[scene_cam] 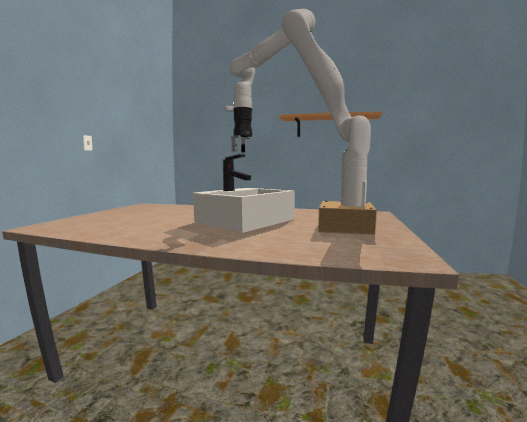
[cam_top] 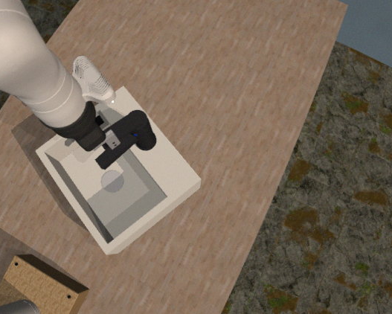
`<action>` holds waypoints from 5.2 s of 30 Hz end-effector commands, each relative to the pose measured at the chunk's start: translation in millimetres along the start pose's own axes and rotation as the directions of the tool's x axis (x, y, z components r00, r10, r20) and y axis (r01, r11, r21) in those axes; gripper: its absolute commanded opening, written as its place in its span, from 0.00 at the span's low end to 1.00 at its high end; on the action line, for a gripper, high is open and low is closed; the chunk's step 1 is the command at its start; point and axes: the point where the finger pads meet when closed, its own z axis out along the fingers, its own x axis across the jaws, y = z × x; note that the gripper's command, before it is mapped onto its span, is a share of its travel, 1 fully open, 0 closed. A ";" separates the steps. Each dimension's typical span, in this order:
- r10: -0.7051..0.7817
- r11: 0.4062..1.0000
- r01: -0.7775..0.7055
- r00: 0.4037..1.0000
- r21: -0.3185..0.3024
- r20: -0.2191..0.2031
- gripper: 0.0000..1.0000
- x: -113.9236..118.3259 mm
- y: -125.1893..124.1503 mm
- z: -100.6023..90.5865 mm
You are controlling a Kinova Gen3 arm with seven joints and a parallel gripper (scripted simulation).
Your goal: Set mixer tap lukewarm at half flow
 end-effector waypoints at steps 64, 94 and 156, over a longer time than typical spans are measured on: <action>0.003 1.000 -0.003 1.000 0.004 0.003 1.00 -1.2 -0.7 5.4; 0.003 1.000 -0.003 1.000 0.004 0.003 1.00 -1.3 -0.5 30.2; 0.002 1.000 -0.002 1.000 0.007 0.003 0.00 -1.9 -1.7 35.0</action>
